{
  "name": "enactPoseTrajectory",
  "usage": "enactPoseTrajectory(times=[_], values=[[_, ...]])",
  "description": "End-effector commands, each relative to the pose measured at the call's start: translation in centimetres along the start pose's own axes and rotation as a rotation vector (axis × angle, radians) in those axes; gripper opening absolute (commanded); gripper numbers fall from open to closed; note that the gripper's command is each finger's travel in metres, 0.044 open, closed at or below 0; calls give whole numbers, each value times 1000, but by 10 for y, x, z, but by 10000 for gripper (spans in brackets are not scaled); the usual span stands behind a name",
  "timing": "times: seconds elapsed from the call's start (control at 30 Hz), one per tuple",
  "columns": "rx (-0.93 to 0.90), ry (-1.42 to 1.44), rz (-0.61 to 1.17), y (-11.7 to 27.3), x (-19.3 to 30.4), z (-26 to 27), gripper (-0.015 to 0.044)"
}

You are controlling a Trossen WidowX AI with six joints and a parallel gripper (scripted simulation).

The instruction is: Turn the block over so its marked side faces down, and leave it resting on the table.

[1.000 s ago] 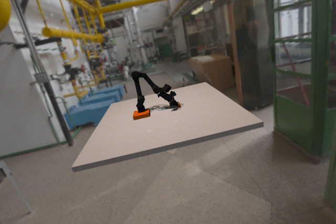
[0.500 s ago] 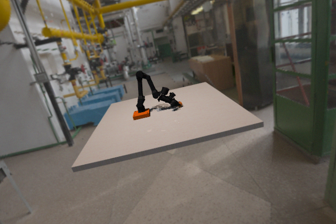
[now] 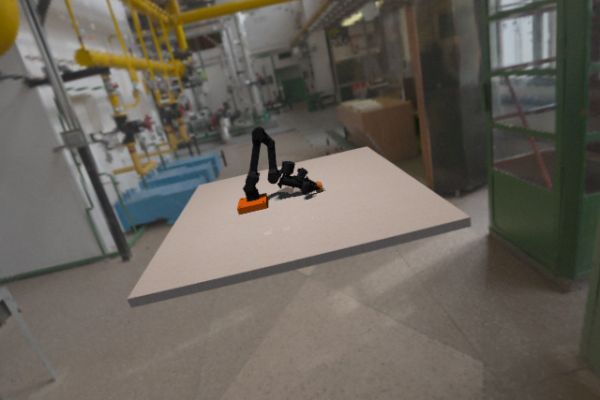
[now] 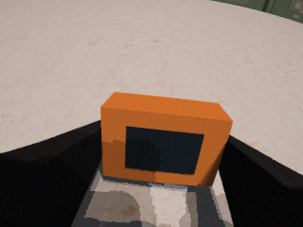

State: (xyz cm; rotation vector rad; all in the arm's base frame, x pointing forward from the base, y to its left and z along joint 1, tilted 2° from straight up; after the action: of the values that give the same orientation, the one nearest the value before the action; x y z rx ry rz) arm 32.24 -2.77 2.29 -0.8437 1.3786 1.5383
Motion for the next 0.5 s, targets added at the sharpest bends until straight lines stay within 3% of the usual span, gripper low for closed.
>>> enactPoseTrajectory(times=[0.0,0.47], values=[[-13,-4,-23,11,9,1,0],[-20,-2,-66,15,6,2,0]])
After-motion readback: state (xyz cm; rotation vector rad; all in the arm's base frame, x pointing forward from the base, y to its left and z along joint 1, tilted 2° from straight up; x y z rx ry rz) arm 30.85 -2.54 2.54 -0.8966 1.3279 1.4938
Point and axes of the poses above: the point midway between the two fingers, 35 mm back from their tips, its own y axis back along the fingers, its own z axis across the jaws, x = y × z, the point moved 2 cm from there along y, back along the fingers, and after that the axes turned 8 degrees about -y, right-handed, at the moved point
